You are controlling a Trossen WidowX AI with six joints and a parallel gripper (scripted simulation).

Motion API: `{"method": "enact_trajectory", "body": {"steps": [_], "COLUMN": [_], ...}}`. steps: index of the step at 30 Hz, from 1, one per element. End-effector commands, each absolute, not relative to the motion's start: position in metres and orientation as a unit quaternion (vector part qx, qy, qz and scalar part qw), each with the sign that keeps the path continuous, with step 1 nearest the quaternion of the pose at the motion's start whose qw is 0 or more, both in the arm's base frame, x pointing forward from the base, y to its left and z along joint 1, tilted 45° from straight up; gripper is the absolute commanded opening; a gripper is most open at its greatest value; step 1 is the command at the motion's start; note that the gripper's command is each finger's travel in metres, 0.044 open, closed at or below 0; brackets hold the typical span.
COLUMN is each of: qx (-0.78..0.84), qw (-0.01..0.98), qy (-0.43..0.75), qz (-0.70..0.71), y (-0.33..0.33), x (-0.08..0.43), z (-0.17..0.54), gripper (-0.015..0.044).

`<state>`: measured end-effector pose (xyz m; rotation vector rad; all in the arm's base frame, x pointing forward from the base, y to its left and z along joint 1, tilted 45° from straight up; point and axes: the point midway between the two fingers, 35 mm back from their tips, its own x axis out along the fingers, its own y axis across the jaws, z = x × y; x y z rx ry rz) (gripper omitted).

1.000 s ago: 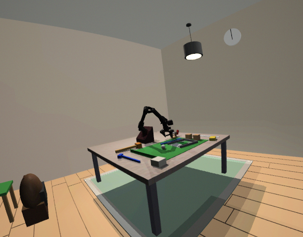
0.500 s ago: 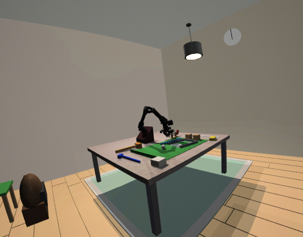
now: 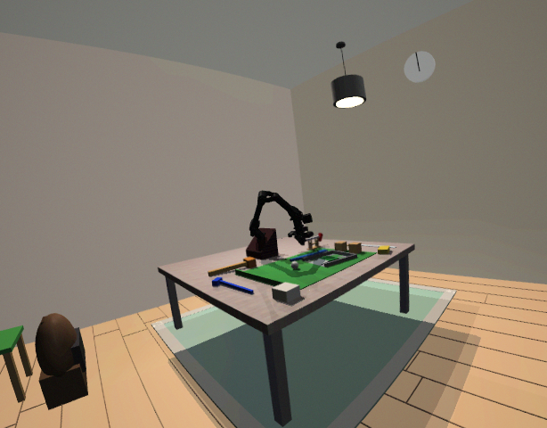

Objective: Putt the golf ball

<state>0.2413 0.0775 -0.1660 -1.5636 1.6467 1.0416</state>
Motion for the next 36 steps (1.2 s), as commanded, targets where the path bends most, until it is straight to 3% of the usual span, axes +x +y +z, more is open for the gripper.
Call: {"method": "enact_trajectory", "body": {"steps": [1, 9, 36], "qx": [-0.593, -0.592, -0.406], "qw": [0.33, 0.33, 0.576], "qy": [0.616, 0.616, 0.71], "qz": [0.401, 0.401, 0.003], "y": [0.108, 0.135, 0.006], "x": [0.249, 0.247, 0.3], "z": [-0.142, -0.111, 0.024], "gripper": [0.0, 0.0, 0.0]}}
